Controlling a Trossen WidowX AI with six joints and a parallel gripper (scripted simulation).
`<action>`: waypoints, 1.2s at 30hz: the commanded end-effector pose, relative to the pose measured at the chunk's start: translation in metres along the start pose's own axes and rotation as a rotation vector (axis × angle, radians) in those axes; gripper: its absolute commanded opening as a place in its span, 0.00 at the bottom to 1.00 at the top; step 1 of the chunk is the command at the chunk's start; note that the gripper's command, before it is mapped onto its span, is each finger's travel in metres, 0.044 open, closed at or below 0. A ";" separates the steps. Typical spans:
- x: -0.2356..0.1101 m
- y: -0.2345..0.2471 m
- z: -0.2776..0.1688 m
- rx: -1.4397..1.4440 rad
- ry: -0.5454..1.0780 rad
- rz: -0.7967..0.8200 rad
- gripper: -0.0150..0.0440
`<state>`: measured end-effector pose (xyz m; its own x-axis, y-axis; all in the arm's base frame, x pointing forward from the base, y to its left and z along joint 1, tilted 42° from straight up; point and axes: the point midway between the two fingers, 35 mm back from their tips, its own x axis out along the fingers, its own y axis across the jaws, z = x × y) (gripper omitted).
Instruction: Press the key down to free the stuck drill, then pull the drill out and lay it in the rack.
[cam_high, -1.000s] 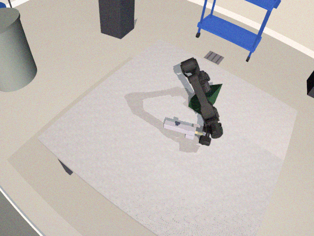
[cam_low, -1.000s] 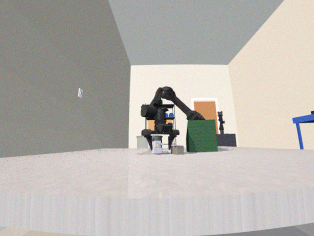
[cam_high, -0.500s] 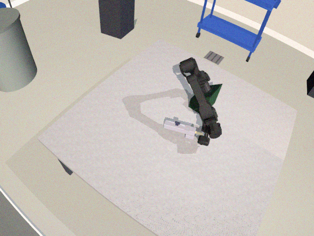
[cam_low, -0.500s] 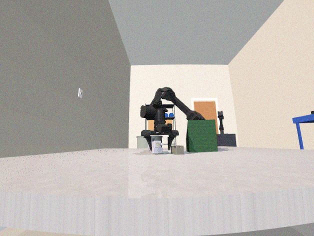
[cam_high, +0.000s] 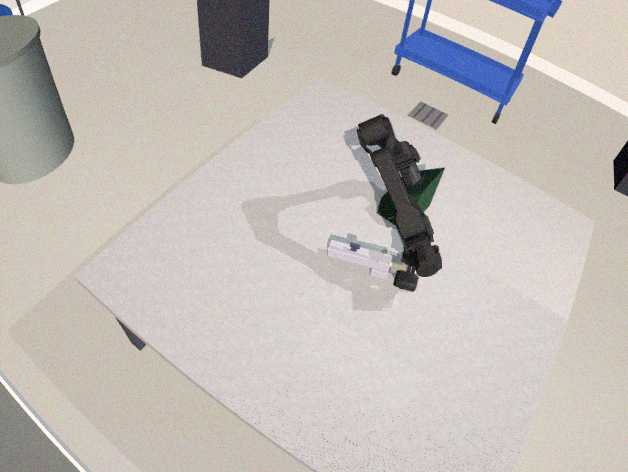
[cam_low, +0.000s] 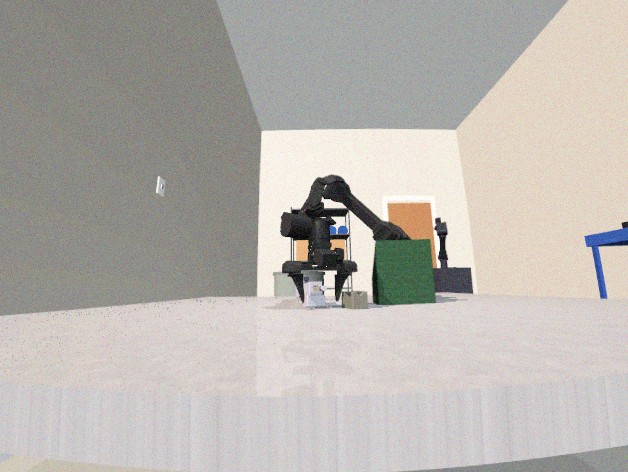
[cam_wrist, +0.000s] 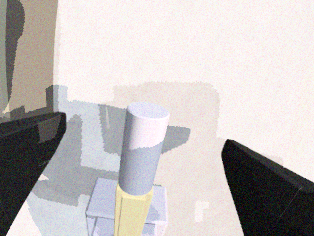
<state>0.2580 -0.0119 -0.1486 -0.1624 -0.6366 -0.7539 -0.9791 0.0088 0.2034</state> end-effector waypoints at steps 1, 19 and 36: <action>0.000 0.000 0.000 0.000 0.000 0.000 0.87; 0.000 0.000 0.000 0.000 0.000 0.000 0.26; -0.004 0.004 0.000 -0.007 0.005 0.002 0.25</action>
<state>0.2560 -0.0095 -0.1464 -0.1627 -0.6392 -0.7517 -0.9777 0.0017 0.2101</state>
